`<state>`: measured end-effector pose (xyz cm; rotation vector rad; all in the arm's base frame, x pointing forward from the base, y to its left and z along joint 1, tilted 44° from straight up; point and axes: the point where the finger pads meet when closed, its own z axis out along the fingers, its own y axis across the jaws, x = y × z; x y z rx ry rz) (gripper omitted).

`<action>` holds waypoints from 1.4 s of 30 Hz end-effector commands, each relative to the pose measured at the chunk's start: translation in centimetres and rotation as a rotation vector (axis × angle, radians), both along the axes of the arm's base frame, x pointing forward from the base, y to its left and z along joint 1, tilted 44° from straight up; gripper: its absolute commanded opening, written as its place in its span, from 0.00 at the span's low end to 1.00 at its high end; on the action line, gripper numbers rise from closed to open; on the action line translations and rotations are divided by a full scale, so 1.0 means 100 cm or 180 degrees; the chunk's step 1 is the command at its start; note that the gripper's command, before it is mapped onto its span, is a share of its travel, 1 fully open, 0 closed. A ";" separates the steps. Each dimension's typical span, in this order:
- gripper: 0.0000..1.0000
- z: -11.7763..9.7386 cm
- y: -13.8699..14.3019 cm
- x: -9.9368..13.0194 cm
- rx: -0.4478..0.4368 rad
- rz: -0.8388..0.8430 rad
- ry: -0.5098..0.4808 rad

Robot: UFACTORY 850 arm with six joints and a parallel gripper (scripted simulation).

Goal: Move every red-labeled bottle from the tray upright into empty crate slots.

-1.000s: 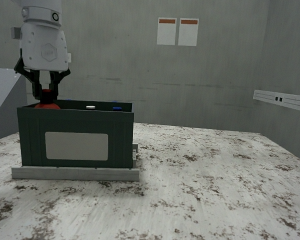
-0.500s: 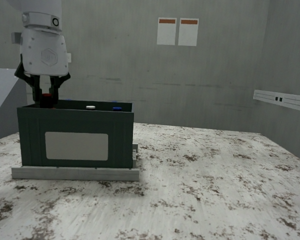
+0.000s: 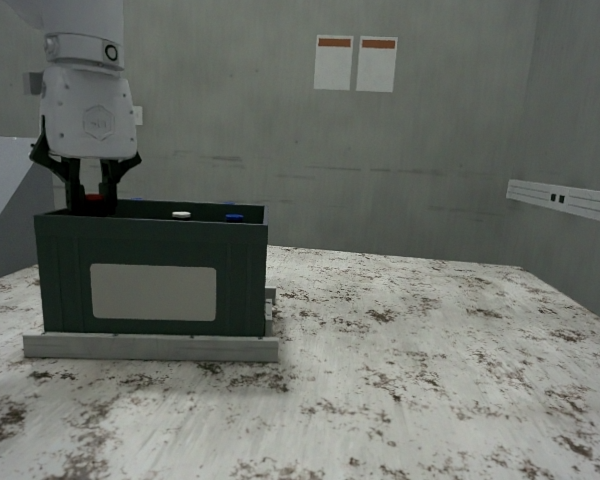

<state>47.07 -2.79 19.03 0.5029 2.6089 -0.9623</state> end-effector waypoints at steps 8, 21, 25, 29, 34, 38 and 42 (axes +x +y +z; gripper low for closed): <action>0.00 -0.003 -0.003 0.001 0.0001 0.0002 -0.0004; 0.00 -0.006 -0.005 0.002 0.0001 0.0002 -0.0004; 0.00 -0.007 -0.006 0.002 0.0001 0.0002 -0.0004; 0.00 -0.007 -0.007 0.002 0.0001 0.0002 -0.0004; 0.00 -0.008 -0.007 0.002 0.0001 0.0002 -0.0004; 0.00 -0.008 -0.007 0.003 0.0001 0.0002 -0.0004; 0.00 -0.008 -0.008 0.003 0.0001 0.0002 -0.0004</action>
